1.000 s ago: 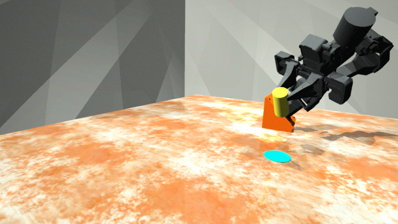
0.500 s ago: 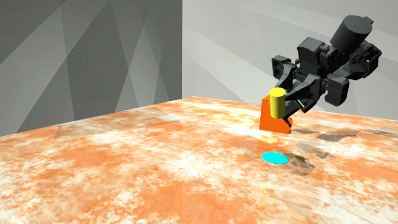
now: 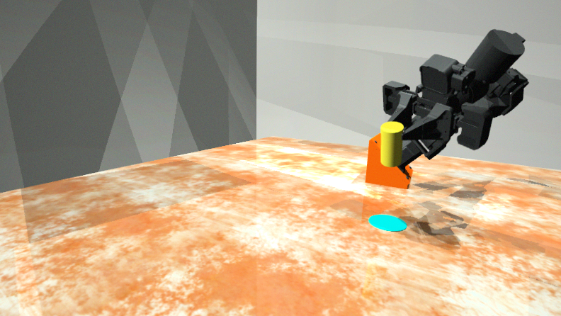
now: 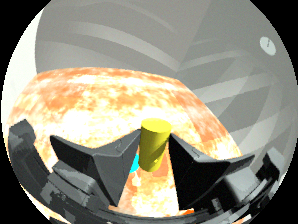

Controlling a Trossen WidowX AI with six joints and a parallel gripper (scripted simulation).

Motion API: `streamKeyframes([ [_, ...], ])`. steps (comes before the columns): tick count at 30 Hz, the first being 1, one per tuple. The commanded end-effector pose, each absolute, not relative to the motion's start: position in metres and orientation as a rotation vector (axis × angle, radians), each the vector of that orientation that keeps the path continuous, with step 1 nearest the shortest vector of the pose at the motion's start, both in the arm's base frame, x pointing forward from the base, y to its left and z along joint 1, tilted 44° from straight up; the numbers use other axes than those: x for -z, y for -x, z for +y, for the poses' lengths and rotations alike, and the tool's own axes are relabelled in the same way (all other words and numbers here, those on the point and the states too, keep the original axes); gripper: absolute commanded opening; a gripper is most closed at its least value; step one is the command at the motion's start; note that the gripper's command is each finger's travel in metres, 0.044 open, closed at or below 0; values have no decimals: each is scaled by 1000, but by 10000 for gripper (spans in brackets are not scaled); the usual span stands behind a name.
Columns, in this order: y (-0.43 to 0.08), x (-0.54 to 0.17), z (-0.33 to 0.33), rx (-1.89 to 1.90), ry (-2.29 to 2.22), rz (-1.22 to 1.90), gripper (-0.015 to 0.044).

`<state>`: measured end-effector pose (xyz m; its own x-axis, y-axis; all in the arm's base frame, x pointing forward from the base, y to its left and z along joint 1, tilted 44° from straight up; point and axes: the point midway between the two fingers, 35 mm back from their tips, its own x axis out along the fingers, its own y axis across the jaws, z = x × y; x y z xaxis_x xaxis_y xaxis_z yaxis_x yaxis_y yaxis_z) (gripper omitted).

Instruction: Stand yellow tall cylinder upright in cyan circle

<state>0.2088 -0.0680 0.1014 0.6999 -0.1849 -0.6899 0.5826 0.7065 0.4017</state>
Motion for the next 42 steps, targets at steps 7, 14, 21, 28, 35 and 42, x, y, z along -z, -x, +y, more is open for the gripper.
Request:
streamKeyframes([
  [7,-209,-103,-69,477,-671,580,105],
  [14,-209,-104,-69,481,-684,526,105],
  [21,-209,-105,-70,484,-699,471,105],
  [28,-210,-106,-70,484,-715,416,105],
  [35,-210,-107,-70,483,-733,360,105],
  [42,-210,-108,-70,480,-752,304,105],
])
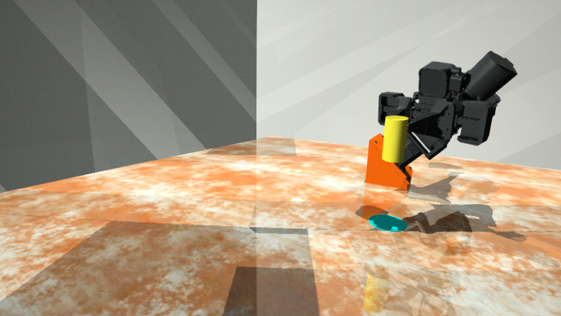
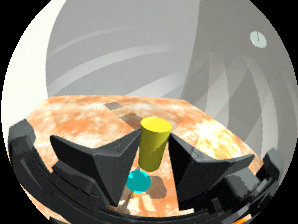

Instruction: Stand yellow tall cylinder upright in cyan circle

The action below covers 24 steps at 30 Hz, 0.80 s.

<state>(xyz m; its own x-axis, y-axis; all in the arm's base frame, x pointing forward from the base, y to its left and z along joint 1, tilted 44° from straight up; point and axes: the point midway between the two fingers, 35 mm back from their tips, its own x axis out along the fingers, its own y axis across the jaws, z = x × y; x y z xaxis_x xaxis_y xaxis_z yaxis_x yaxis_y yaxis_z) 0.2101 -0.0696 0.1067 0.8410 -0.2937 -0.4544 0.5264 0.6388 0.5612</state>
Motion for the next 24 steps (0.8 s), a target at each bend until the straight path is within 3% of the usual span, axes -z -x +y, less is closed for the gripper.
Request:
streamKeyframes([
  [1,-210,-108,-70,479,-755,296,105],
  [24,-211,-110,-71,471,-787,212,105],
])
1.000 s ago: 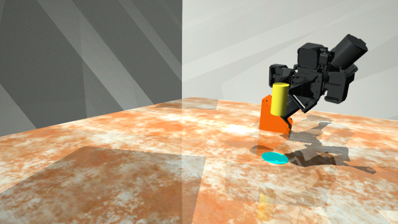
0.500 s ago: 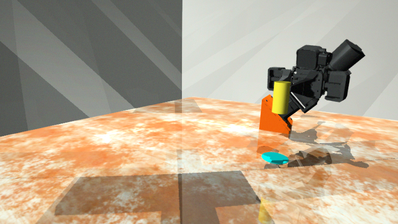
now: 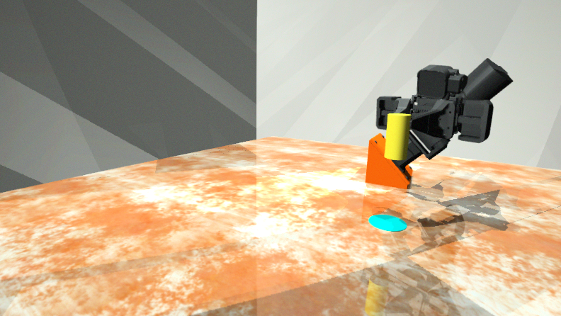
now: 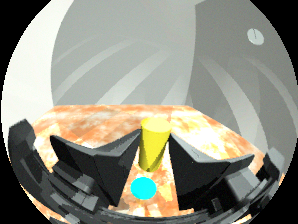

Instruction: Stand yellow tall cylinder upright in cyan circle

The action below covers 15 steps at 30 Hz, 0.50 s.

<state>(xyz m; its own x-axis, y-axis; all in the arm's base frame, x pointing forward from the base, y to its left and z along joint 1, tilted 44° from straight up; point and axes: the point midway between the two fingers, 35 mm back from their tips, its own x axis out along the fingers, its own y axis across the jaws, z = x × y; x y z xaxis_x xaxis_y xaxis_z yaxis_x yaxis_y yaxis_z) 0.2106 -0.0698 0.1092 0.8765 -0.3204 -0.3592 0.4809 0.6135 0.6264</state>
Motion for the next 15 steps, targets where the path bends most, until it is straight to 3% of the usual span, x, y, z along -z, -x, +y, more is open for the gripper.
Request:
streamKeyframes([
  [1,-211,-110,-71,471,-787,212,105],
  [15,-217,-97,-62,496,-812,248,105],
])
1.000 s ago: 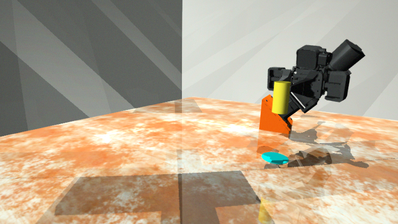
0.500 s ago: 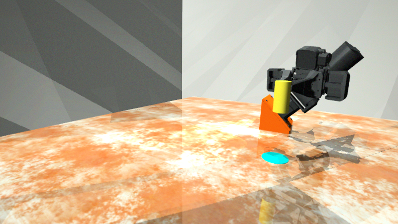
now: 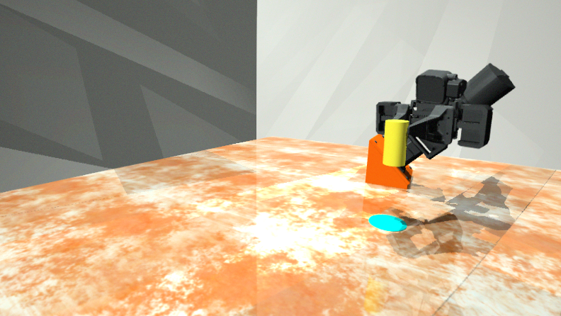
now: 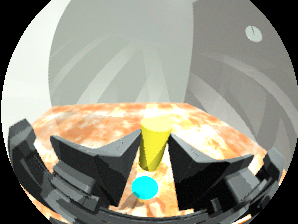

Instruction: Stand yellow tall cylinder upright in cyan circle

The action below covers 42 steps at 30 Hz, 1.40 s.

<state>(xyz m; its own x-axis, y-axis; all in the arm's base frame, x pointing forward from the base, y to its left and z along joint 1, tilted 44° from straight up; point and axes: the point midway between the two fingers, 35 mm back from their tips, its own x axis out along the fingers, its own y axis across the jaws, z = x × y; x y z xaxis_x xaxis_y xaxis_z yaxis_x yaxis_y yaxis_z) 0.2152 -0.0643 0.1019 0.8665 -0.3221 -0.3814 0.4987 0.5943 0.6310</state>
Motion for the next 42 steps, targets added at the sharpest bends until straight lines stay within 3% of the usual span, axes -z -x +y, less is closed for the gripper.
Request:
streamKeyframes([
  [1,-218,-95,-60,499,-814,252,105],
  [42,-219,-47,-7,574,-775,279,105],
])
